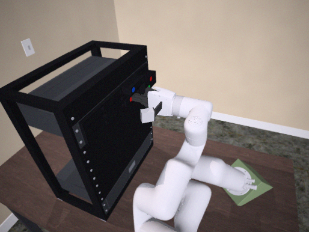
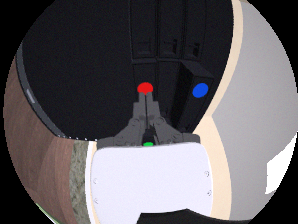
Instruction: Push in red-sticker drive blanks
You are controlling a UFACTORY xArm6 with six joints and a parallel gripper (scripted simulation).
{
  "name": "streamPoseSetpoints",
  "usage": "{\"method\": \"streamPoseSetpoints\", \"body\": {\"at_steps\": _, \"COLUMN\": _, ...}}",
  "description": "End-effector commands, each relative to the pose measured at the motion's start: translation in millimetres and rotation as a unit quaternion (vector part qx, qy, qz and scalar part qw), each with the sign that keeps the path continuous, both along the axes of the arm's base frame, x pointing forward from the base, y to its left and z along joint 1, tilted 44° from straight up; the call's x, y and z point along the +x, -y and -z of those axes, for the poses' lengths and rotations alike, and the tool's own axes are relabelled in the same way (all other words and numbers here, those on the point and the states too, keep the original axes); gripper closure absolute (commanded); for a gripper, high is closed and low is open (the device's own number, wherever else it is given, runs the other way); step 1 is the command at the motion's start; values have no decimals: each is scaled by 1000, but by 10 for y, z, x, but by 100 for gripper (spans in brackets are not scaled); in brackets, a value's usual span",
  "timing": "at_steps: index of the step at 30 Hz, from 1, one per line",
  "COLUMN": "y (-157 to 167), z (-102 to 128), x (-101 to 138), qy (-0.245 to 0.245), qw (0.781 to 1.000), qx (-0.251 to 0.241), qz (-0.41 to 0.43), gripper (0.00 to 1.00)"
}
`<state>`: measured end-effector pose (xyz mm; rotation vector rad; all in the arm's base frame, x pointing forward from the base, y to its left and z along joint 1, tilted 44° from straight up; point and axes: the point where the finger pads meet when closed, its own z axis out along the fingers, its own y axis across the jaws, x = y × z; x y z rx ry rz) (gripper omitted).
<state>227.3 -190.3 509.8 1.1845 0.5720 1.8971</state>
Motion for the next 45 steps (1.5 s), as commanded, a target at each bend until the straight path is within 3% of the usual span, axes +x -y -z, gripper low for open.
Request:
{"method": "streamPoseSetpoints", "body": {"at_steps": 1, "y": -2, "z": -19, "x": 13, "qy": 0, "qw": 1000, "qx": -1, "qz": 0, "gripper": 100}}
{"method": "streamPoseSetpoints", "body": {"at_steps": 45, "y": 1, "z": -46, "x": 65, "qy": 0, "qw": 1000, "qx": -1, "qz": 0, "gripper": 100}}
